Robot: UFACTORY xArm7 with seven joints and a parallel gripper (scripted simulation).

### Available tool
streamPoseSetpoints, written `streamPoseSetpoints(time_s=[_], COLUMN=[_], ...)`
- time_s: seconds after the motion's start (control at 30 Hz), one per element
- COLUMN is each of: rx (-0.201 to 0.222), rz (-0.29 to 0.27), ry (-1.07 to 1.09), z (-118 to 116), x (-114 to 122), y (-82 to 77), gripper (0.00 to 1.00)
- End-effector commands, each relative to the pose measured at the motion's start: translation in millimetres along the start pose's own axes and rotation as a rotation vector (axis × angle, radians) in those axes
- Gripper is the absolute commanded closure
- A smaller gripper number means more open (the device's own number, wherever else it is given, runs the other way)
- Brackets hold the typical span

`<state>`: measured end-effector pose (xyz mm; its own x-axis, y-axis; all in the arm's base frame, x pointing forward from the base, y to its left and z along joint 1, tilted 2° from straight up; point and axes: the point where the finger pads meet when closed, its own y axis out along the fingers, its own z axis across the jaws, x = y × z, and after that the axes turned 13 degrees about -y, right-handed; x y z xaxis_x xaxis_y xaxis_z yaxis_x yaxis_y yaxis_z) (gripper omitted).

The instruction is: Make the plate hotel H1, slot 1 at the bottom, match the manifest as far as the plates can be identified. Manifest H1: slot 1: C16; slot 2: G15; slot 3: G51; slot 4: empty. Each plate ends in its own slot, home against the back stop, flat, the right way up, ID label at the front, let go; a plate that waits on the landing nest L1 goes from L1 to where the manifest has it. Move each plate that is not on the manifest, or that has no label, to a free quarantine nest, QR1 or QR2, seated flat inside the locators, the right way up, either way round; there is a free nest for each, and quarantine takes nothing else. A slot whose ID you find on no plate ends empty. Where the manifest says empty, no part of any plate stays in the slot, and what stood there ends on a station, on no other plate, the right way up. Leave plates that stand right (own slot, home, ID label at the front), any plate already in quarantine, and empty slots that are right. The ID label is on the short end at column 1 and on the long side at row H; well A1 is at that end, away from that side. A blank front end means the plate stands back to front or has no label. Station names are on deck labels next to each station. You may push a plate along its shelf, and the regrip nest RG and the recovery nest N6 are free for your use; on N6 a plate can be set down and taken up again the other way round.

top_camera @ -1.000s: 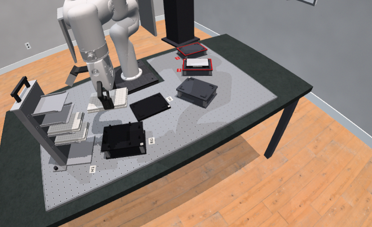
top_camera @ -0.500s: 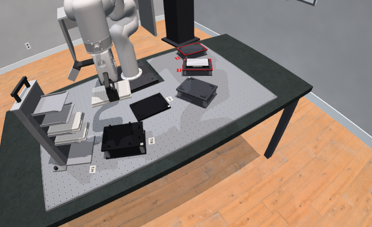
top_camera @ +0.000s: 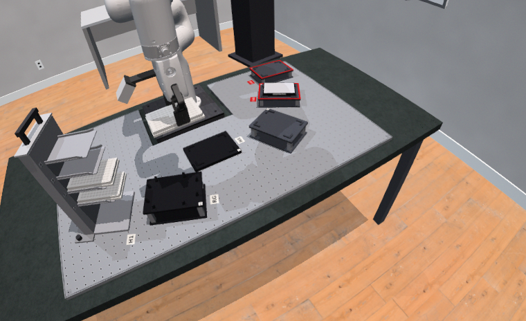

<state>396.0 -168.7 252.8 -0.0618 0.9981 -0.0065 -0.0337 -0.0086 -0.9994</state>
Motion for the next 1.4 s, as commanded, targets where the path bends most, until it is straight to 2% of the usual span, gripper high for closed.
streamPoseSetpoints(time_s=[0.0,0.07,0.57,0.63,0.93,1.37], rx=[-0.011,-0.011,-0.011,-0.011,-0.011,-0.011], rz=[0.008,0.008,0.007,0.007,0.007,0.007], ry=[0.000,0.000,0.000,0.000,0.000,0.000], z=[9,9,53,53,79,81], x=[25,25,86,86,122,124], y=[-1.6,-1.6,-0.8,-0.8,-0.3,-0.3], gripper=[1.00,1.00,1.00,1.00,1.00,1.00])
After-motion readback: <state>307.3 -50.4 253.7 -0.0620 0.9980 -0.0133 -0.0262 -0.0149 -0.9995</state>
